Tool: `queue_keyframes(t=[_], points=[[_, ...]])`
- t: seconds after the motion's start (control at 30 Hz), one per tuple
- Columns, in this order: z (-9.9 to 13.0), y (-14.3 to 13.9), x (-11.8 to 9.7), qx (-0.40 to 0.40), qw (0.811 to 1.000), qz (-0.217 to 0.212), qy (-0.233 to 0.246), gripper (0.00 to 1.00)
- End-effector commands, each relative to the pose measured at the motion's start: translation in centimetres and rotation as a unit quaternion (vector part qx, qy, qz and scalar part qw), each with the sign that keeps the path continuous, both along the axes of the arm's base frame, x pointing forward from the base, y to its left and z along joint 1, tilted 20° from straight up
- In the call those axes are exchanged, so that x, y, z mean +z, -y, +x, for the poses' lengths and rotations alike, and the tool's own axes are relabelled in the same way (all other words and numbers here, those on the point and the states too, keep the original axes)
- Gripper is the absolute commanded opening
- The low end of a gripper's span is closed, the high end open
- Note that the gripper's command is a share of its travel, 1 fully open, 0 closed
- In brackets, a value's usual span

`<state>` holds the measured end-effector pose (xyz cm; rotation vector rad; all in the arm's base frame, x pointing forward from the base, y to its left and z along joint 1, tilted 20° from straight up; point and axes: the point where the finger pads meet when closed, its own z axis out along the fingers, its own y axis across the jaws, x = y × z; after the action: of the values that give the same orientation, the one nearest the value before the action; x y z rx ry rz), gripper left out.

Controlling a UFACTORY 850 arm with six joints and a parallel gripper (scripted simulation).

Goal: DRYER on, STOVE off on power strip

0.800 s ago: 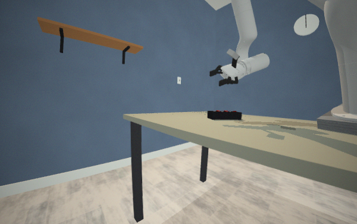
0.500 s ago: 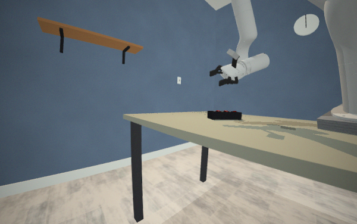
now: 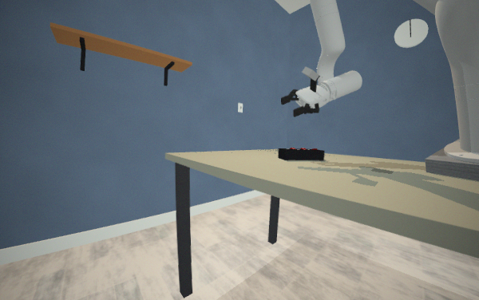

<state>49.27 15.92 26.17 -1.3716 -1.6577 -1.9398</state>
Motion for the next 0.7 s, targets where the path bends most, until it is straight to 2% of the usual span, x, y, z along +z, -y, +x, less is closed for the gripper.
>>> queue_keyframes(t=[0.0,0.03,0.13,0.2,0.23,0.3,0.33,0.37,0.4,0.43,0.47,0.5,0.53,0.57,0.6,0.63,0.67], points=[[1.2,0.0,-2.4,-0.074,0.991,0.004,-0.115,1.0],[1.2,0.0,-2.4,-0.074,0.991,0.004,-0.115,1.0],[1.7,0.4,-4.5,-0.125,0.974,0.015,-0.186,1.0],[1.7,0.4,-4.5,-0.138,0.969,0.016,-0.204,1.0],[1.7,0.7,-5.6,-0.169,0.955,0.025,-0.244,1.0],[1.7,0.7,-5.6,-0.169,0.955,0.025,-0.244,1.0],[1.6,1.1,-6.7,-0.21,0.932,0.038,-0.294,1.0],[1.6,1.1,-6.7,-0.211,0.931,0.038,-0.296,1.0],[1.4,1.6,-7.7,-0.234,0.916,0.048,-0.322,1.0],[1.4,1.6,-7.7,-0.248,0.907,0.051,-0.338,1.0],[1.4,1.6,-7.7,-0.249,0.906,0.051,-0.339,1.0],[1.0,2.1,-8.7,-0.277,0.884,0.064,-0.37,1.0],[1.0,2.1,-8.7,-0.285,0.878,0.066,-0.379,1.0],[0.5,2.6,-9.7,-0.305,0.861,0.077,-0.399,1.0],[0.5,2.6,-9.7,-0.318,0.85,0.081,-0.413,1.0],[0.5,2.6,-9.7,-0.318,0.85,0.081,-0.413,1.0],[0.0,3.1,-10.5,-0.347,0.822,0.095,-0.441,1.0]])
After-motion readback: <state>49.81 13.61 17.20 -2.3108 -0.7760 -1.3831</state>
